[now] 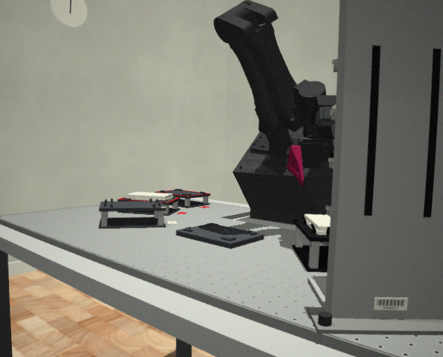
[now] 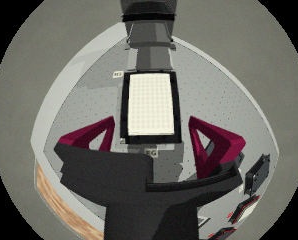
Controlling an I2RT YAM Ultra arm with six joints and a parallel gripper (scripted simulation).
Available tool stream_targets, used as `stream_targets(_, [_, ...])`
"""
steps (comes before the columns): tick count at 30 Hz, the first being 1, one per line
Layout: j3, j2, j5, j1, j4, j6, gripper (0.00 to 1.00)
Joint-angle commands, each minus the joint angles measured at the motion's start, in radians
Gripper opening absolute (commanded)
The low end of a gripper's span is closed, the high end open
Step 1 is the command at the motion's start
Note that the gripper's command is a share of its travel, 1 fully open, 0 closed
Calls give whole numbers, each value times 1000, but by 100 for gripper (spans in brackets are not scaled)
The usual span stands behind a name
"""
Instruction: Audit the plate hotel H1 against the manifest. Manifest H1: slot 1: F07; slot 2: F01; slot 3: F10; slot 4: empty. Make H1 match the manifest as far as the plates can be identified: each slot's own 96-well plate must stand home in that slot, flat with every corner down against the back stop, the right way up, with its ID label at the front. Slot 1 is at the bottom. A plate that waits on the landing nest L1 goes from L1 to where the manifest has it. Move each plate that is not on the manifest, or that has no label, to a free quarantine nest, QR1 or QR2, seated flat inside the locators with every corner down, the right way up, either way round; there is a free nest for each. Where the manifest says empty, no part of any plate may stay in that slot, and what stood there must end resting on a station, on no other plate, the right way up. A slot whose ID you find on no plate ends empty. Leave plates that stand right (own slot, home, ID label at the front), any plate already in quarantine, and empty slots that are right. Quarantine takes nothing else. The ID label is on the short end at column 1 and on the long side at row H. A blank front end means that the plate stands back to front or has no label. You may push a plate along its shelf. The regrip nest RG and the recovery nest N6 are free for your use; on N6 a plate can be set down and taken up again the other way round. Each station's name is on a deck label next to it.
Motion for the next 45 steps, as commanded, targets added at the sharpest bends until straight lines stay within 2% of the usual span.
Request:
stream_targets(1, [0,-41,21,25,-62,7,100])
stream_targets(4, [0,-80,37,41,-104,11,100])
stream_targets(11, [2,-102,46,50,-129,14,100])
stream_targets(26, [53,-385,186,193,-496,60,100])
stream_targets(28, [53,-385,186,193,-496,60,100])
stream_targets(35, [93,-480,255,265,-653,89,100])
stream_targets(43, [149,-557,336,349,-821,130,100])
stream_targets(45, [149,-557,336,349,-821,130,100])
